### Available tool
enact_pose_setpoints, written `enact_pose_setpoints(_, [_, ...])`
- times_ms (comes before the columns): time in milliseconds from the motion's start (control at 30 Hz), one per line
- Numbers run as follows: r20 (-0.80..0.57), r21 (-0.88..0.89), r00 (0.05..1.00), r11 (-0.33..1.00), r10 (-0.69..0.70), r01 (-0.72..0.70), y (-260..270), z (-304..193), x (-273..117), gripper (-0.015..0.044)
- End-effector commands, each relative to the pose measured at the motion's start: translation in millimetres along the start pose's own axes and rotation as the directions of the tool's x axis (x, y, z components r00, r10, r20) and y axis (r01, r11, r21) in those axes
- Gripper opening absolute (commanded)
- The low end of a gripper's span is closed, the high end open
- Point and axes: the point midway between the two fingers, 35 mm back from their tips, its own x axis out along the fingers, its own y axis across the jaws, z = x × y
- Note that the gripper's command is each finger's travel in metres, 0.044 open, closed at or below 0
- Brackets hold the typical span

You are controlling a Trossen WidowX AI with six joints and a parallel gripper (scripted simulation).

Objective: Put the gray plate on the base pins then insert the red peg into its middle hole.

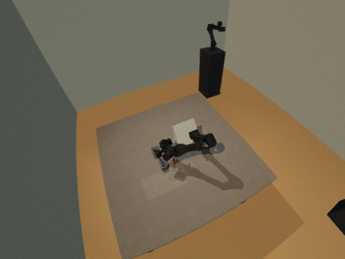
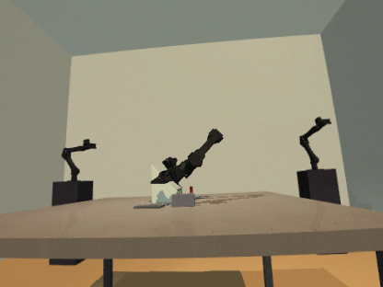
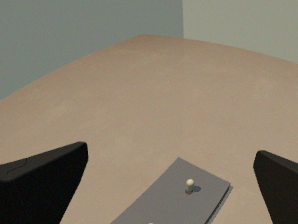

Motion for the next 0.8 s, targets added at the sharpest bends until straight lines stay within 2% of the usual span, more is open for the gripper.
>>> enact_pose_setpoints(0, [-0.512,-0.090,0.793,0.939,-0.329,0.332,-19.8,12.2,-1.0,0.0440])
enact_pose_setpoints(100, [-0.659,-0.048,0.692,0.935,-0.295,0.352,-10.0,24.4,-9.9,0.0440])
enact_pose_setpoints(333, [-0.865,0.043,0.464,0.896,-0.188,0.443,0.7,46.3,-44.9,0.0440])
enact_pose_setpoints(567, [-0.933,0.097,0.346,0.857,-0.099,0.506,8.5,59.7,-67.7,0.0440])
enact_pose_setpoints(767, [-0.936,0.101,0.340,0.854,-0.092,0.510,9.2,60.8,-69.1,0.0440])
